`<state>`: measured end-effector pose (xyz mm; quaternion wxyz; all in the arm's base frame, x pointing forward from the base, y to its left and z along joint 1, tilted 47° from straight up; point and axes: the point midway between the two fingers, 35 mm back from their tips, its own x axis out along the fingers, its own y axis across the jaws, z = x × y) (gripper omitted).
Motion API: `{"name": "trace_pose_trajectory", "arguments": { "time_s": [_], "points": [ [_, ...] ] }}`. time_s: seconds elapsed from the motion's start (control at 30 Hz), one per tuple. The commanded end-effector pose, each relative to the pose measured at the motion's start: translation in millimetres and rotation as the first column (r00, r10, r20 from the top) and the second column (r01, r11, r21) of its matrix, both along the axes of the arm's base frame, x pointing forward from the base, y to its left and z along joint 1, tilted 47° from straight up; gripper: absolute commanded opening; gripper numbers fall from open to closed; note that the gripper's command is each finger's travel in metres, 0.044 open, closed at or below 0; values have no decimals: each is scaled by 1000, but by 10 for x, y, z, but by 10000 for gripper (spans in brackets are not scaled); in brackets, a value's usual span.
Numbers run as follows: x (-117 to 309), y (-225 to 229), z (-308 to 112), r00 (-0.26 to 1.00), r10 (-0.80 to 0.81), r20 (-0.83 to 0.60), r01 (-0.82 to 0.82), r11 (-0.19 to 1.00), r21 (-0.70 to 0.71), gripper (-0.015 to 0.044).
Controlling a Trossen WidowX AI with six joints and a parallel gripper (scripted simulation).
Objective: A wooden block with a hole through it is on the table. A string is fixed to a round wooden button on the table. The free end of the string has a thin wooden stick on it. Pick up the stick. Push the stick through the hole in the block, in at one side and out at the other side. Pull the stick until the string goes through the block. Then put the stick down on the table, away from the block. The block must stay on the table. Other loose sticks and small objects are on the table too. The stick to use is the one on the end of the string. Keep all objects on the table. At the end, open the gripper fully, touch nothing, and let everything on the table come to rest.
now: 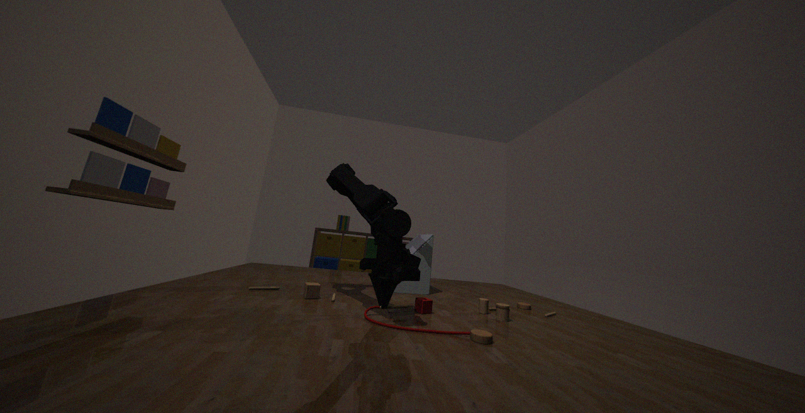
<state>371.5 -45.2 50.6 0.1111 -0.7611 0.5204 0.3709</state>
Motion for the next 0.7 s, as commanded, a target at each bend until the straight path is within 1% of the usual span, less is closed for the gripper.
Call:
{"name": "trace_pose_trajectory", "arguments": {
  "time_s": [0.0, 0.67],
  "points": [
    [-26, 31, -39, 1000, 0, 1, 0, 1000, -3, 0],
    [-171, 159, -215, 1000, 1, 3, -1, 1000, -8, 0]
  ]
}}
